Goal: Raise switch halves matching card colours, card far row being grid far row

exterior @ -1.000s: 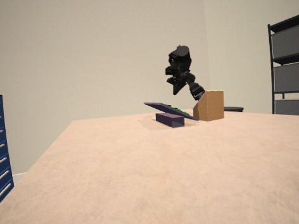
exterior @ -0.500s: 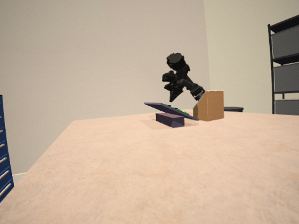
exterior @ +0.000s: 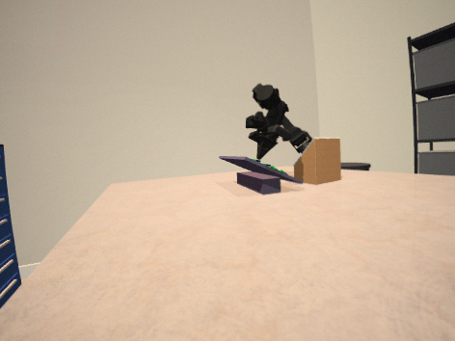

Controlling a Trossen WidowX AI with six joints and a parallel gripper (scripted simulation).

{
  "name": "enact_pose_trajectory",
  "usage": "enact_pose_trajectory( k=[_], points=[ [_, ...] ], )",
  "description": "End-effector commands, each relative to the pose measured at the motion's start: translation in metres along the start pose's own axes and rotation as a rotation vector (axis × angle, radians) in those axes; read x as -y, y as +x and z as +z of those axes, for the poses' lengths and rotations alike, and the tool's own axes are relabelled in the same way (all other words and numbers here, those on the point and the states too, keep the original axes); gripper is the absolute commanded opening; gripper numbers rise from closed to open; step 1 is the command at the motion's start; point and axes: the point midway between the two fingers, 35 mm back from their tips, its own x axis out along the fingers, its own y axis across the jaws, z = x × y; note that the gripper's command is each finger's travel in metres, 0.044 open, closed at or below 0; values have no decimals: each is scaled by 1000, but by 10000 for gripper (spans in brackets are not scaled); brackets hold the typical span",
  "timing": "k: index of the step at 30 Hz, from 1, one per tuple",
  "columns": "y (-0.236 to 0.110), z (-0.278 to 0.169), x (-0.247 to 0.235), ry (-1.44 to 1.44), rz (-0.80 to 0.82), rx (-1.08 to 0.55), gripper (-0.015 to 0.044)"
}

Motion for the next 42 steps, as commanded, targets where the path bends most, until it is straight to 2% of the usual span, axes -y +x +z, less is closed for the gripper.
enact_pose_trajectory(
  k=[1,42],
  points=[
    [0,0,0,-4,-3,2,0],
    [5,0,0,-4,-3,2,0]
  ],
)
